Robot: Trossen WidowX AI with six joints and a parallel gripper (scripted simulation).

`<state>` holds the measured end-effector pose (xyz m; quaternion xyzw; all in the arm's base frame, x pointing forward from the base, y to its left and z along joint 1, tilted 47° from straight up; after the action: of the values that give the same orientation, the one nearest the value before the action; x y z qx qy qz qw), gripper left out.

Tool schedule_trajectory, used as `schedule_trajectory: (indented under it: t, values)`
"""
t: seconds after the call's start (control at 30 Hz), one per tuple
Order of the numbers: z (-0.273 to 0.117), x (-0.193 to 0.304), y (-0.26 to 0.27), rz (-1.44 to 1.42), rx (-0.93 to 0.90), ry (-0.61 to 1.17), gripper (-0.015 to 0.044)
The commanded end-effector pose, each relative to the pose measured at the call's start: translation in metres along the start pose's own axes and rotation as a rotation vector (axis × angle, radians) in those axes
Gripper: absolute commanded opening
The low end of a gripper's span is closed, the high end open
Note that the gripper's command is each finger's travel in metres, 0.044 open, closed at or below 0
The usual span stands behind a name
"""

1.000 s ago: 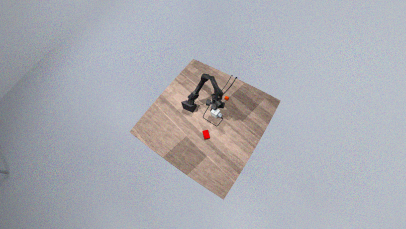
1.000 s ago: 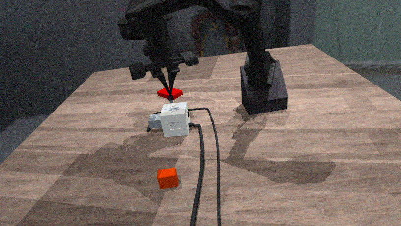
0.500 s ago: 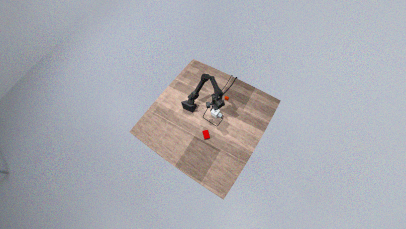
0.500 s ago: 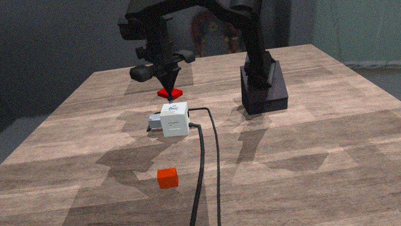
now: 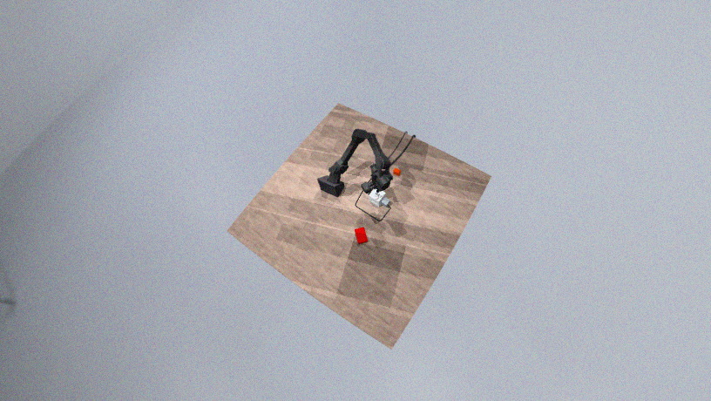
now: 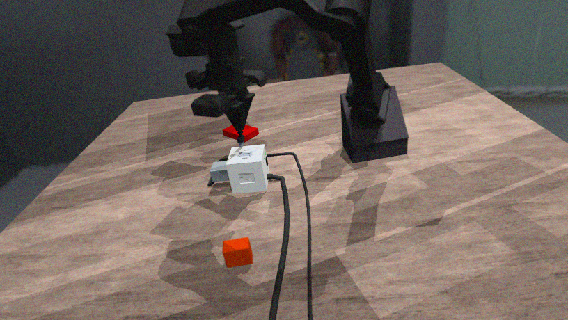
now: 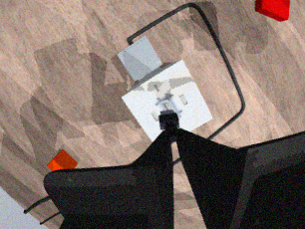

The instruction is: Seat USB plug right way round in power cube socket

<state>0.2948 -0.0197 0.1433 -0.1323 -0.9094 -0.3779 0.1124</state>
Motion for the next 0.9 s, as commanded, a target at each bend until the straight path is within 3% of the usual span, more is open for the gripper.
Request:
schedule_trajectory:
  t: [0.0, 0.87]
  values:
    - [0.0003, 0.0003, -0.0001, -0.107, 0.0, 0.001, 0.0]
    - [0.0003, 0.0003, -0.0001, -0.788, 0.0, 0.001, 0.0]
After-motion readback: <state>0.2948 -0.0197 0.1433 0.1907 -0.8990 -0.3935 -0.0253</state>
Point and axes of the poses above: the point midway between the two fingers, 35 mm back from their tips, its own z axis out along the fingers, its own y axis across the jaws, x = y × z, the point moved 7 cm from there along -z, back along the fingers, and after that the axes turned 6 degrees about -z, right-handed, at the moved point
